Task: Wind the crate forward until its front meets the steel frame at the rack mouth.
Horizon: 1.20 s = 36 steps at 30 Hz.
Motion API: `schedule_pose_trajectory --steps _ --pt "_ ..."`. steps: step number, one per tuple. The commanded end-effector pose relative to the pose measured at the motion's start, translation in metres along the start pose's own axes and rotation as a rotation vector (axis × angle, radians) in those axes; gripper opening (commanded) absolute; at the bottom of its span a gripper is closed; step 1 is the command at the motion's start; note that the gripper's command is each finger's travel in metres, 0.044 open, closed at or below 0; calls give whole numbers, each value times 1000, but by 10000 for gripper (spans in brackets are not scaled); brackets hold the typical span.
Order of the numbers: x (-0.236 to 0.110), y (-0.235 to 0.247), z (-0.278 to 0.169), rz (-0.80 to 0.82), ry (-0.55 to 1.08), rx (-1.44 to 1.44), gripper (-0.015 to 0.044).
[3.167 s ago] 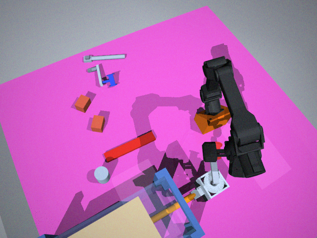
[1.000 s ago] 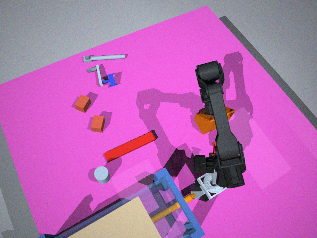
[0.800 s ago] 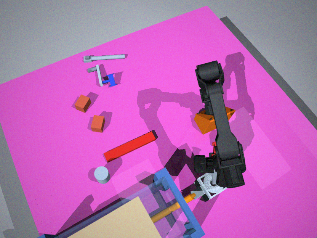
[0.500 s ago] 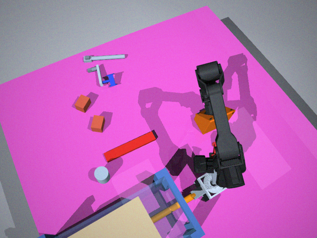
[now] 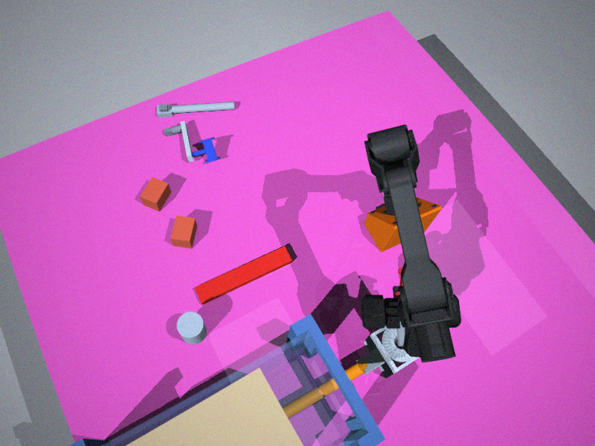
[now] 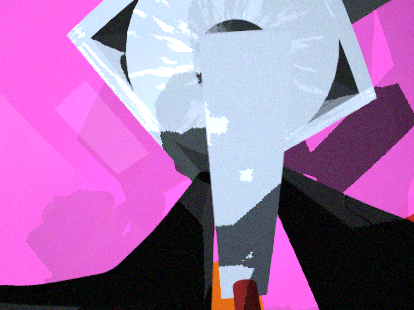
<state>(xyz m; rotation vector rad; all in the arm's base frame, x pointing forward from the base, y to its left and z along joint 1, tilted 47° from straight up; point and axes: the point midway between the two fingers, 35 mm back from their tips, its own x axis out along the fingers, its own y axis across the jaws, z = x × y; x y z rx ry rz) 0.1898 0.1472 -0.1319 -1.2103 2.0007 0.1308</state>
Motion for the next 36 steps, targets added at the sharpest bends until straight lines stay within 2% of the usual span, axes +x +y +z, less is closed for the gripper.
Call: schedule_pose_trajectory --steps 1,36 --pt "1 0 0 -1 -2 -2 0" --pt "2 13 2 21 -14 311 0"
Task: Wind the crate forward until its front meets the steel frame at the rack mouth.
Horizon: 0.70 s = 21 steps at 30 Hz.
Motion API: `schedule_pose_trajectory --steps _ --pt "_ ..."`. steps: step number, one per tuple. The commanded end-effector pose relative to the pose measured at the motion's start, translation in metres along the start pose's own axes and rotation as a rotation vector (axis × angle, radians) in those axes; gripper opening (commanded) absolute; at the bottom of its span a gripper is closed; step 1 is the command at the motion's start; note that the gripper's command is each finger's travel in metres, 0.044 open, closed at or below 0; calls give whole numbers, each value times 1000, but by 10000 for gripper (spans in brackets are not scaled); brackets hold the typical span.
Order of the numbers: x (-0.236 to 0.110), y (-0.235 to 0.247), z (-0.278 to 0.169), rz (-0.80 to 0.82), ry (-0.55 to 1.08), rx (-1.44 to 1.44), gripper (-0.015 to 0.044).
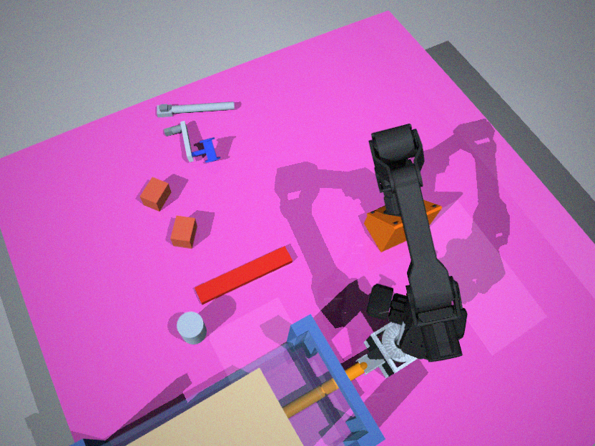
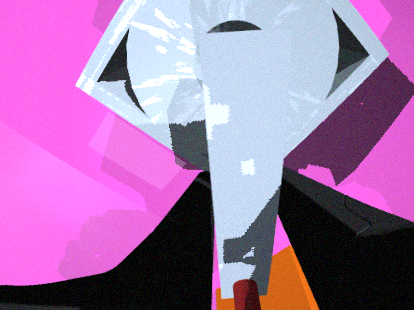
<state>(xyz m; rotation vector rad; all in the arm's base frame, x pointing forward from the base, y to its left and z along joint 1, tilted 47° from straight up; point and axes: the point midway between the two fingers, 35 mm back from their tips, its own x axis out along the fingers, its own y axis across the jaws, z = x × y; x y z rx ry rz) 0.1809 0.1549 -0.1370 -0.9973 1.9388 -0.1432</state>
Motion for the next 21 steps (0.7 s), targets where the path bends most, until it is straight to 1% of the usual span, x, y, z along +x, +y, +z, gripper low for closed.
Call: schedule_pose_trajectory --steps 1,4,8,21 --pt "2 1 0 2 -1 25 0" --pt "2 3 0 6 -3 87 0" --pt "2 4 0 6 -3 93 0" --pt "2 10 1 16 -10 248 0"
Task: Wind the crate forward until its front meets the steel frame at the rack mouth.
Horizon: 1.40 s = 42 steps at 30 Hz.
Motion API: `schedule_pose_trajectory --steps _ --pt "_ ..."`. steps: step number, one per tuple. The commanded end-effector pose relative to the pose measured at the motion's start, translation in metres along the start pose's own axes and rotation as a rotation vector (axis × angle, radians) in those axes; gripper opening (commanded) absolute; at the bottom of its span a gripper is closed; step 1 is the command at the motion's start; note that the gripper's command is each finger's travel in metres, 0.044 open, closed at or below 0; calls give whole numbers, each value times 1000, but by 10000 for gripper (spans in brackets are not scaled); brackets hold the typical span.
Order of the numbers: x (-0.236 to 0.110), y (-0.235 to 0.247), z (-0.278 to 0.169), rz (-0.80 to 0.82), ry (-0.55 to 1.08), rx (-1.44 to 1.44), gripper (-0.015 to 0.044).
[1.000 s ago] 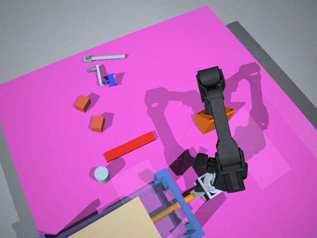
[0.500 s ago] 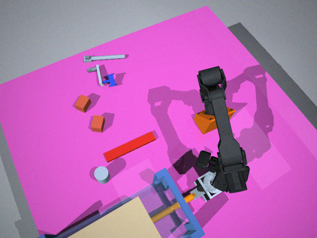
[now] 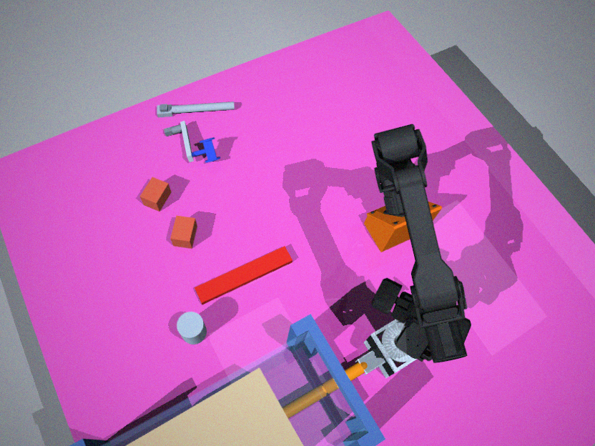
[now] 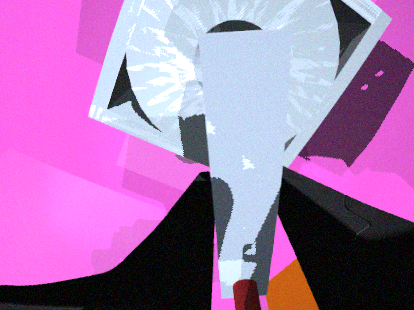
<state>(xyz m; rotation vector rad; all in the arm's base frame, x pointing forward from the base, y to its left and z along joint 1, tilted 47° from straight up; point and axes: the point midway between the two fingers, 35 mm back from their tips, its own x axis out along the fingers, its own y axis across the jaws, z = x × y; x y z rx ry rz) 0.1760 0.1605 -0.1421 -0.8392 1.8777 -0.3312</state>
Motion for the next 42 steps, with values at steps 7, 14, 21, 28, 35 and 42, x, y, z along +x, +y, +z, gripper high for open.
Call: schedule_pose_trajectory --steps 7,14,21,28,35,42 --pt "2 4 0 6 -5 107 0" --pt "2 7 1 11 -7 168 0" --pt "3 8 1 12 -8 195 0" --pt "8 8 1 12 -7 191 0" --pt "11 6 1 9 -5 148 0" --pt "14 6 2 10 -6 169 0"
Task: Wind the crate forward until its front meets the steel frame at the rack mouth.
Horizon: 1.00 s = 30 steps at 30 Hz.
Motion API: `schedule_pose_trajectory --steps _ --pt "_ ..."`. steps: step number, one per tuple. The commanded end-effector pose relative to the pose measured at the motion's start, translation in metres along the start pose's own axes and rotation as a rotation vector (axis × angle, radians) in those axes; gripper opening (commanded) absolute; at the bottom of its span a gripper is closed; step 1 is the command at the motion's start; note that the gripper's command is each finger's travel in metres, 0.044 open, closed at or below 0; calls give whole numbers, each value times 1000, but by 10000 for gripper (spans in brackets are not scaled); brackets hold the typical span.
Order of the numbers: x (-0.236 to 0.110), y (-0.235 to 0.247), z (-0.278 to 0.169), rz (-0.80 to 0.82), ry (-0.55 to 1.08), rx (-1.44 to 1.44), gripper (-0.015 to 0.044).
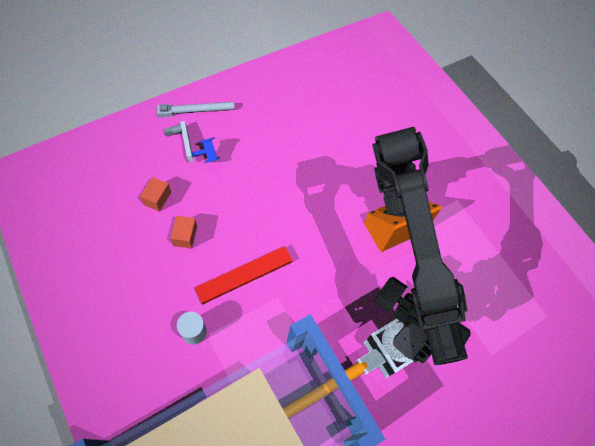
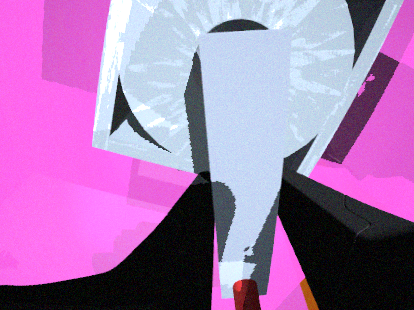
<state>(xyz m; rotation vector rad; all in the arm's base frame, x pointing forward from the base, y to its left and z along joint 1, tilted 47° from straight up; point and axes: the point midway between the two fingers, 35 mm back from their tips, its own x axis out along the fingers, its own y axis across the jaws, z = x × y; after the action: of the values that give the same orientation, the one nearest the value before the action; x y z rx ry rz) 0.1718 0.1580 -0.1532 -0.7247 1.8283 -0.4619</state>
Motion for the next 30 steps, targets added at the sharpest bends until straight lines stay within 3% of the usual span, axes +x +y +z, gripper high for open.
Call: schedule_pose_trajectory --steps 1,30 --pt "4 1 0 1 -5 31 0" --pt "4 0 0 -1 -4 9 0"
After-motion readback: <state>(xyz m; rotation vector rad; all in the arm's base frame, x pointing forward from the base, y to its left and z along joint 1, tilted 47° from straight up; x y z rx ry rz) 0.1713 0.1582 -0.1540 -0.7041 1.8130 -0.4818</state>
